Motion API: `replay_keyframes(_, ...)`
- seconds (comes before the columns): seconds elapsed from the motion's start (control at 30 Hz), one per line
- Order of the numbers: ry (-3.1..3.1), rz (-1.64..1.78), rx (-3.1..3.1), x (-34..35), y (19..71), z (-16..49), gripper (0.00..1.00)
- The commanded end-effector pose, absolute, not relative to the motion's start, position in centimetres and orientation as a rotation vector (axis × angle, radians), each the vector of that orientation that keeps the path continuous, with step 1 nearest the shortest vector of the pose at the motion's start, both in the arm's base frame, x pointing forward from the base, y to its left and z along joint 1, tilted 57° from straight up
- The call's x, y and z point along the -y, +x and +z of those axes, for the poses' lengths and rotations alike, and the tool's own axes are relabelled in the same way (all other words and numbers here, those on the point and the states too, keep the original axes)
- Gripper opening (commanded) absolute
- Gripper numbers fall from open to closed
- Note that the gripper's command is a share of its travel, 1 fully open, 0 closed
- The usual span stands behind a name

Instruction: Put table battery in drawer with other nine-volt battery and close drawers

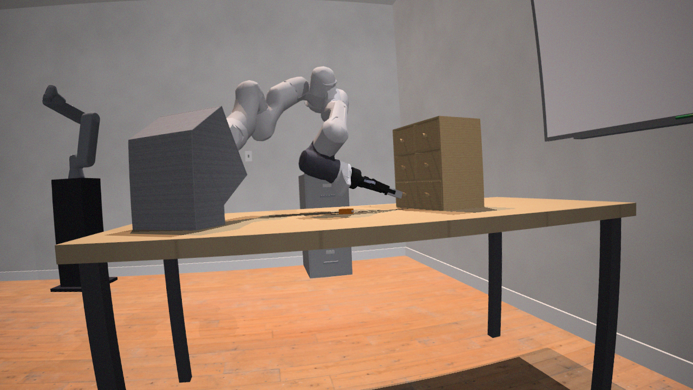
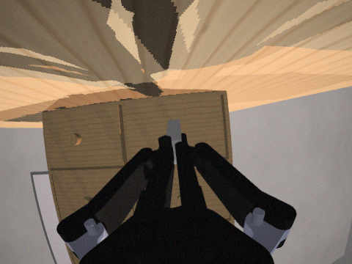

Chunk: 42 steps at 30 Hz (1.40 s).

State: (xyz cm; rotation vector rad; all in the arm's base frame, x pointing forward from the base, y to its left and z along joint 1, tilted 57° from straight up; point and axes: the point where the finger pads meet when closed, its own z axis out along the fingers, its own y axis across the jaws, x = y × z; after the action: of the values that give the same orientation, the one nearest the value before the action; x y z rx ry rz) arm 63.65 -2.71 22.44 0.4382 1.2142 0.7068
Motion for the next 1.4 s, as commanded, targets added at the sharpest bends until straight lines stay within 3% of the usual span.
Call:
replay_keyframes(0.0,0.445,0.707,-1.215,2.8,63.3,22.1,0.0)
replay_keyframes(0.7,0.445,0.707,-1.215,2.4,59.0,20.0,0.0)
replay_keyframes(1.07,0.445,0.707,-1.215,7.6,50.9,22.5,0.0)
replay_keyframes(1.37,0.445,0.707,-1.216,7.8,50.6,22.6,0.0)
